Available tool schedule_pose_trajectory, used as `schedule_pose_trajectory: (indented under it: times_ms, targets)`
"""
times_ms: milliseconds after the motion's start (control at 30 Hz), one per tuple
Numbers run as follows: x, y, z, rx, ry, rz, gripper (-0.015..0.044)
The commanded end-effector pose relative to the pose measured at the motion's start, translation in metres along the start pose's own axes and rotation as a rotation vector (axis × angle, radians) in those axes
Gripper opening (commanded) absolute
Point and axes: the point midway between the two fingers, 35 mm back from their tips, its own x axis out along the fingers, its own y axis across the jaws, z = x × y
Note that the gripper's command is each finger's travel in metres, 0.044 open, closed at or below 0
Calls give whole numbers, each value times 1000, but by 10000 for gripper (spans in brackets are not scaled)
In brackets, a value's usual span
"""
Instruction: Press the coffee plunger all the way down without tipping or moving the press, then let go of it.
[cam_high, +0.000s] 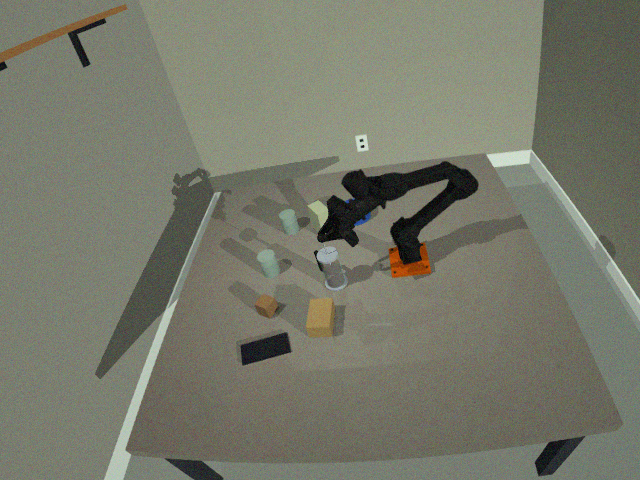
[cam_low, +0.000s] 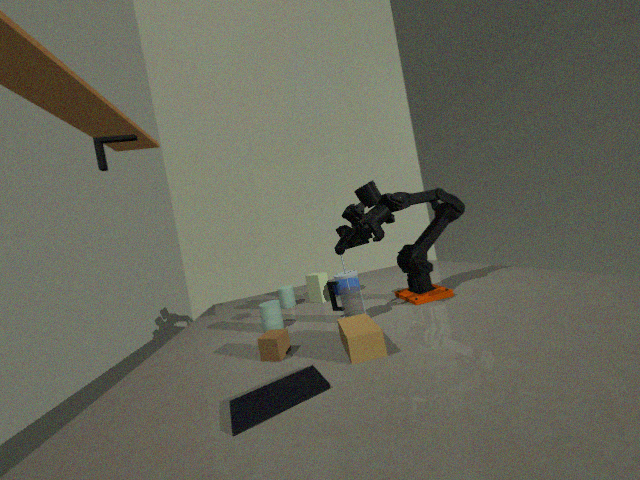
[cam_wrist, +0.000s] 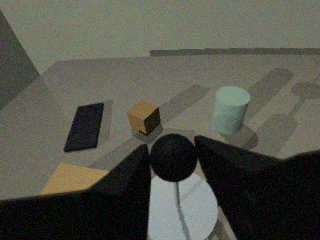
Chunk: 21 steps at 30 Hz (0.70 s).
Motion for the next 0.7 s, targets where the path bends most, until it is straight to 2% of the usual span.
schedule_pose_trajectory:
  times_ms: [0, 667]
  targets:
    - [10, 0, -25, 8, 57, -2, 116]
    - [24, 1, -35, 8, 56, -2, 116]
